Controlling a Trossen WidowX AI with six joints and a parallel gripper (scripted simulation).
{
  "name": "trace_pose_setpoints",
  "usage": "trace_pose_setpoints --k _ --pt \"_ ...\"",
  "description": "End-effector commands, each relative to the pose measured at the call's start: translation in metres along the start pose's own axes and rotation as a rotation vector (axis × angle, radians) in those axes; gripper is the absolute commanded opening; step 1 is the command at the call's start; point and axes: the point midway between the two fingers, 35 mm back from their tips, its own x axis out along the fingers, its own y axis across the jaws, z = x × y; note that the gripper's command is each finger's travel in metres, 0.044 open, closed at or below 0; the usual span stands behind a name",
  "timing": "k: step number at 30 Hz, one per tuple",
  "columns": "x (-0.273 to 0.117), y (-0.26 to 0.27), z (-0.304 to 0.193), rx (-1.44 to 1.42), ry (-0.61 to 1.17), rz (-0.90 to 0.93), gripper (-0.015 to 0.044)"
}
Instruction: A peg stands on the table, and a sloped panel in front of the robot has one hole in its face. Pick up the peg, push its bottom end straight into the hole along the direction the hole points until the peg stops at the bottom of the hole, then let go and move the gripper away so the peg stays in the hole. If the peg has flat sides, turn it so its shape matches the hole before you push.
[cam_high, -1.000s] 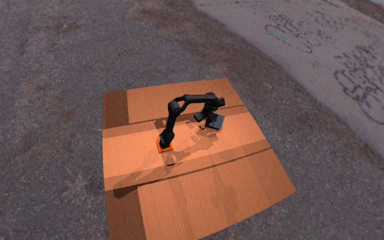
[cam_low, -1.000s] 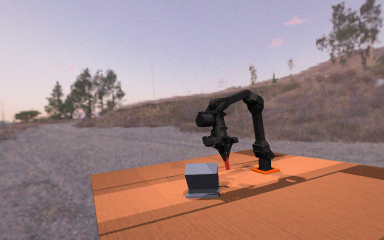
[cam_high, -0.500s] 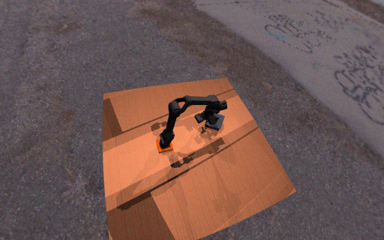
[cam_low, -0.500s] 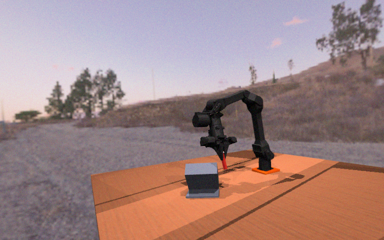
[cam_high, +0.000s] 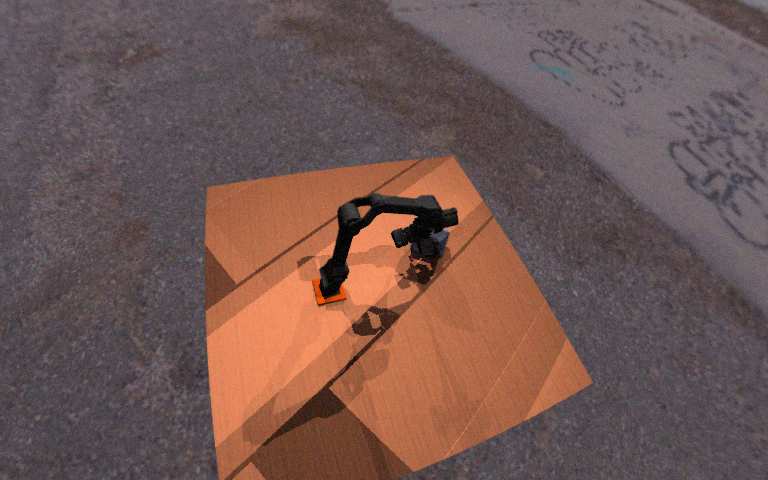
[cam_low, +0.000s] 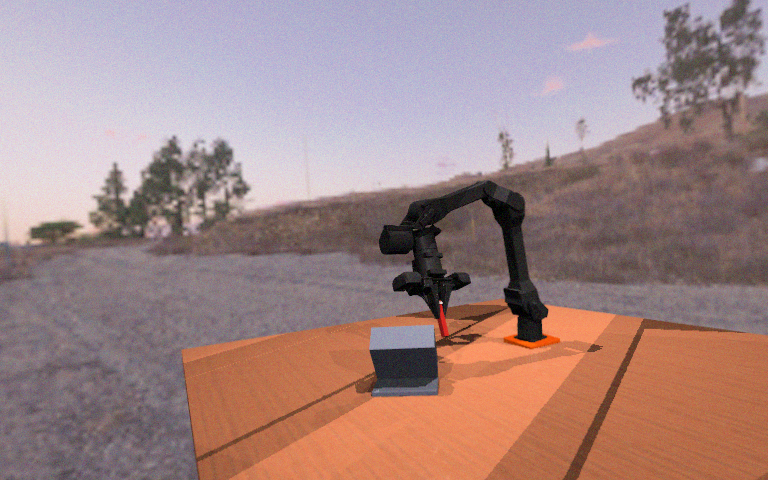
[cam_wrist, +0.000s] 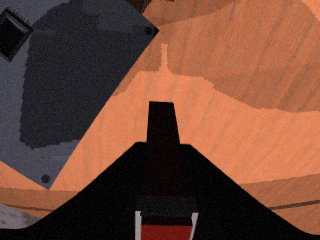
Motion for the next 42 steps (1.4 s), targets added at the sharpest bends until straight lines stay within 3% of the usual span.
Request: trace_pose_setpoints --k 1,42 --pt "-0.003 0.001 0.003 0.034 0.019 0.019 0.0000" --pt "-0.029 0.011 0.039 0.343 0.194 0.158 0.0000"
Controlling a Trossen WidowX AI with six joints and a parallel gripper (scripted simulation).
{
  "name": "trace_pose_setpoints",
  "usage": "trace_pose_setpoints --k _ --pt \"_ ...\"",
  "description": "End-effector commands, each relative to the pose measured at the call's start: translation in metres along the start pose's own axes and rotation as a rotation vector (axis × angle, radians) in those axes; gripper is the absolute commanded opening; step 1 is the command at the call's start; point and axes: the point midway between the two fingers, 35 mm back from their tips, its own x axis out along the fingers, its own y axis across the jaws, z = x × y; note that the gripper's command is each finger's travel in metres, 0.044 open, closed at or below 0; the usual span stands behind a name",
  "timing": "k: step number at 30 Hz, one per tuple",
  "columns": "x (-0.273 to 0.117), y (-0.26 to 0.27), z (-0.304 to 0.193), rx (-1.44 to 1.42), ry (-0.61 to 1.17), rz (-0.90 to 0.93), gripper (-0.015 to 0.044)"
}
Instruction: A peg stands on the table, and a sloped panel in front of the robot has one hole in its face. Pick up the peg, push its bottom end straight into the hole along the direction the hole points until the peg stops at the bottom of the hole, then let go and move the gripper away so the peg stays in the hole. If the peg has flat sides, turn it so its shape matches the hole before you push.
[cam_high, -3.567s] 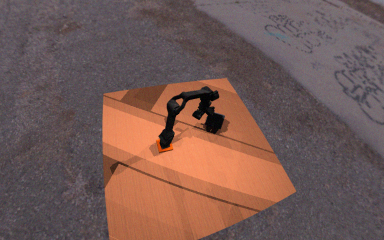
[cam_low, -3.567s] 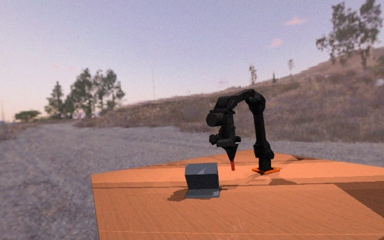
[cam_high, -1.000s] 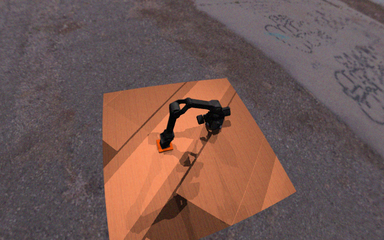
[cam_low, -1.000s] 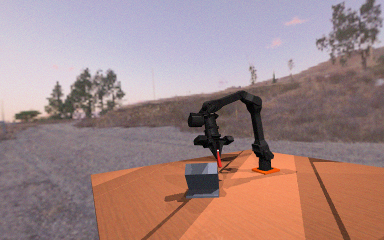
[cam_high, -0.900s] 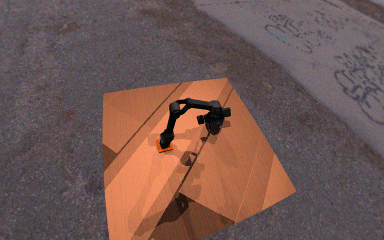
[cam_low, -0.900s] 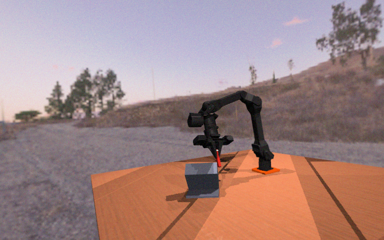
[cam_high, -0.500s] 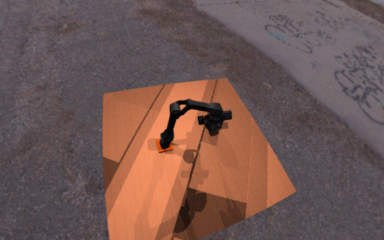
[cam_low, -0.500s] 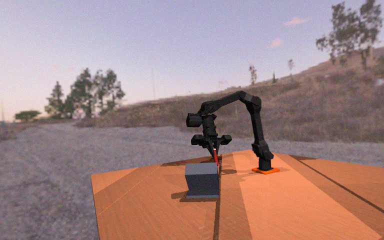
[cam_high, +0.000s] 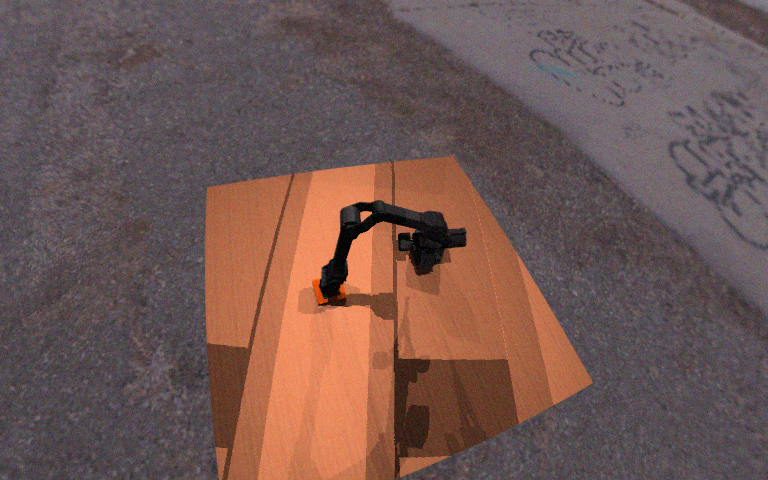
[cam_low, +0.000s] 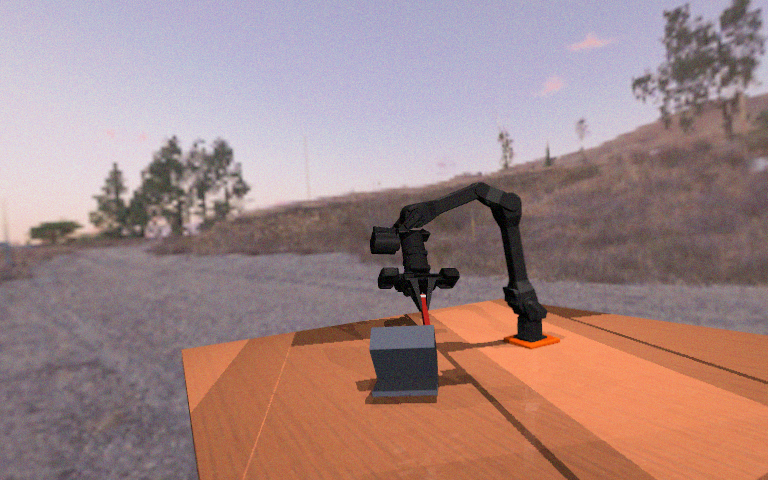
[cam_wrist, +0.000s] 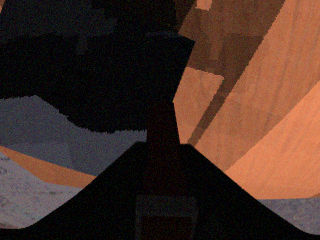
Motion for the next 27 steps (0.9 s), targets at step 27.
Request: trace_pose_setpoints --k 27 --pt "-0.028 0.015 0.020 0.210 0.142 0.107 0.0000"
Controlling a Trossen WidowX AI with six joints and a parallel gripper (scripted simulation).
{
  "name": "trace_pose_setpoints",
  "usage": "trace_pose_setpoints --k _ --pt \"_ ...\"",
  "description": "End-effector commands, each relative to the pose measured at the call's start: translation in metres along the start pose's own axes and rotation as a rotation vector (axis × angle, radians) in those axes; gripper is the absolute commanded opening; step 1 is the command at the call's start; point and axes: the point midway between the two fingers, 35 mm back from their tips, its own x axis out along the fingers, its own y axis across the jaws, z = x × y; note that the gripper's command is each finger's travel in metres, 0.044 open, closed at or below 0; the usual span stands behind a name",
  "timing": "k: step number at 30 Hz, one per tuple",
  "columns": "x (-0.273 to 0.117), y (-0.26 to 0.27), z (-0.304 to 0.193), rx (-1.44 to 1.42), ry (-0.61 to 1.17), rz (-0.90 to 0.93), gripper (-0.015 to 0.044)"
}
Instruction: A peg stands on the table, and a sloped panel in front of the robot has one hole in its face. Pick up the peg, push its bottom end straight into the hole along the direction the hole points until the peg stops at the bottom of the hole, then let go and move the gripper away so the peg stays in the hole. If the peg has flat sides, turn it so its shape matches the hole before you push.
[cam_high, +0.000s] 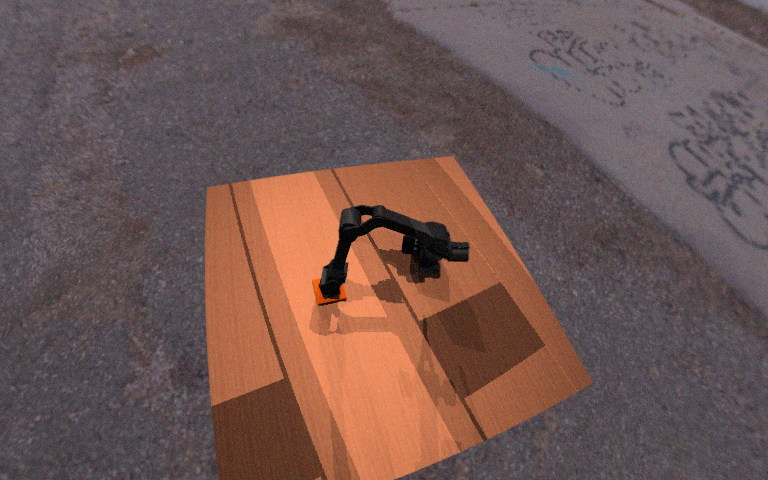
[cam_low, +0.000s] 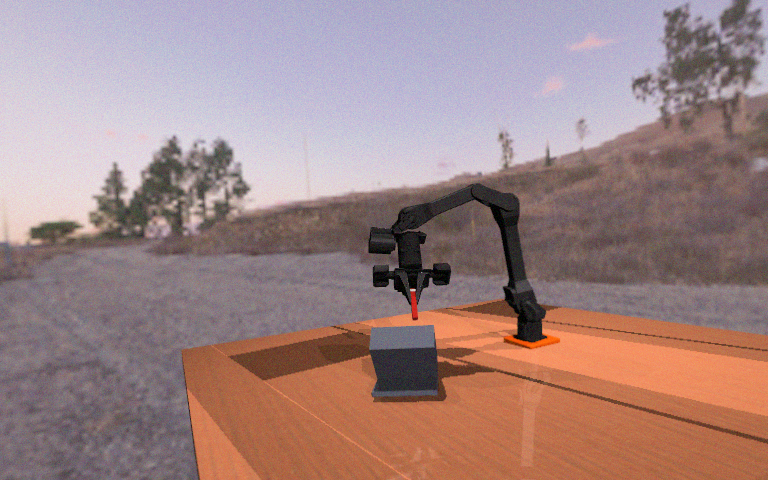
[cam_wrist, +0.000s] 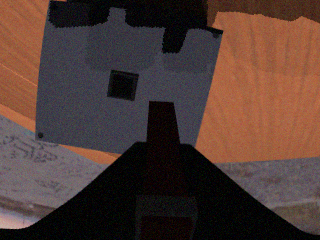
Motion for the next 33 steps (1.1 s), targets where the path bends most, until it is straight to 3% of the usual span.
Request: trace_pose_setpoints --k 1,33 --pt "-0.005 0.002 0.001 0.027 0.023 0.017 0.0000" --pt "0.019 0.016 0.003 0.118 0.091 0.067 0.0000"
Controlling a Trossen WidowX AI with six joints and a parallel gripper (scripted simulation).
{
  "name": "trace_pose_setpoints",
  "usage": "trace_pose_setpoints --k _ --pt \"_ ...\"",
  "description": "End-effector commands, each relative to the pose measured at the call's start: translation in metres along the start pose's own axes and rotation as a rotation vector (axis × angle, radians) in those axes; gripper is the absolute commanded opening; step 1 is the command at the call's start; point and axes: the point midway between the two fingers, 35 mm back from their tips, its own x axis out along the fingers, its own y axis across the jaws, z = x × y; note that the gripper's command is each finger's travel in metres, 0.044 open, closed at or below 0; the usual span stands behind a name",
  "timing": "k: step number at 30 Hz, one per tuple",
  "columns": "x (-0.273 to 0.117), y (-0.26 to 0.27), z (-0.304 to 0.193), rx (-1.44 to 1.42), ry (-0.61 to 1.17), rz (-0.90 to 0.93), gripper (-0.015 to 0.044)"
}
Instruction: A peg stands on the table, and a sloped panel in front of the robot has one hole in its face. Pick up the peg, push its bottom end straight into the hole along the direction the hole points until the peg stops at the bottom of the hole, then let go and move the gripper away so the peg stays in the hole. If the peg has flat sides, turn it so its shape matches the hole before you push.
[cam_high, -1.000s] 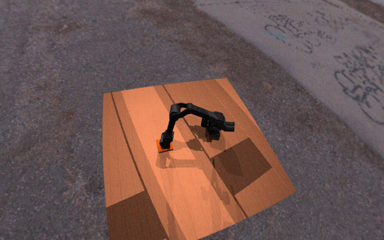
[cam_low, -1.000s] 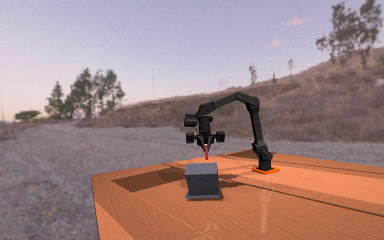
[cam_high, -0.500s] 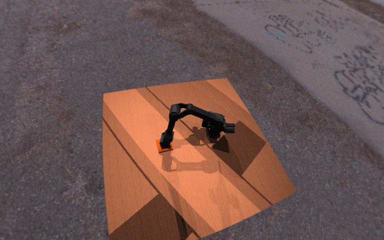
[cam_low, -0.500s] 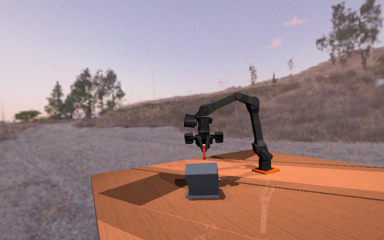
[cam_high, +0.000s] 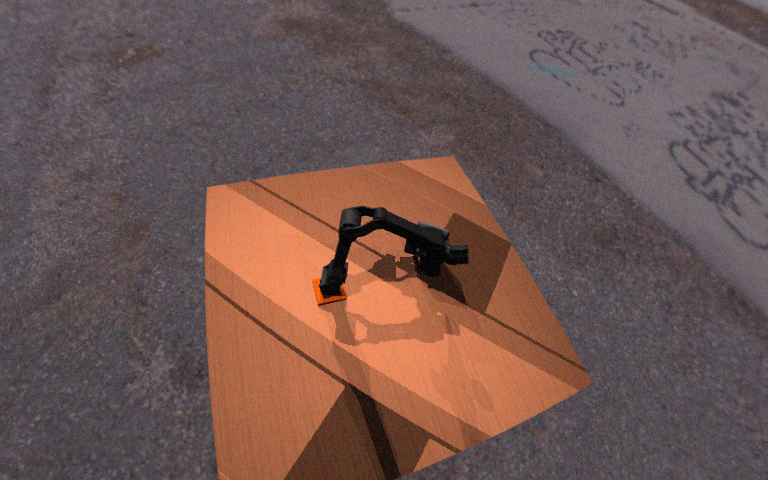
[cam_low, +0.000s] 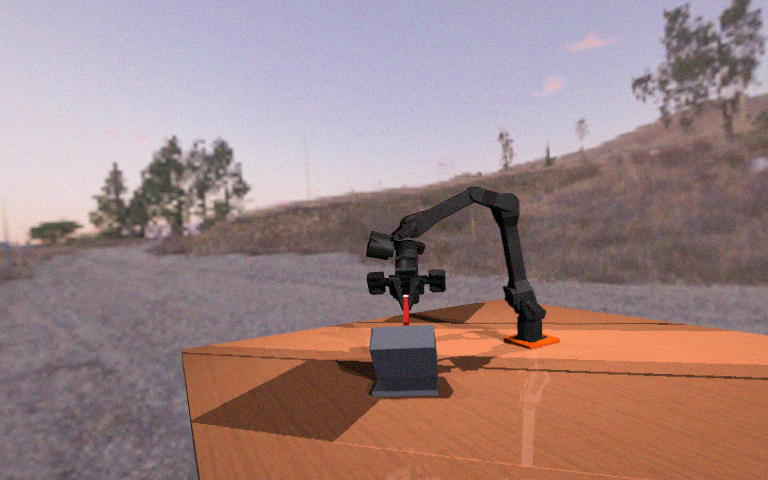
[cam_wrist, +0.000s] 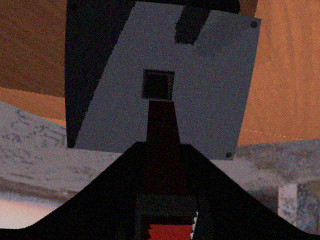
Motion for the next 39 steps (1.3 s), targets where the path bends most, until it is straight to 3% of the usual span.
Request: trace_pose_setpoints --k 1,39 --pt "0.006 0.000 0.000 0.015 0.012 -0.001 0.0000" --pt "0.040 0.001 0.000 0.031 0.036 0.008 0.0000"
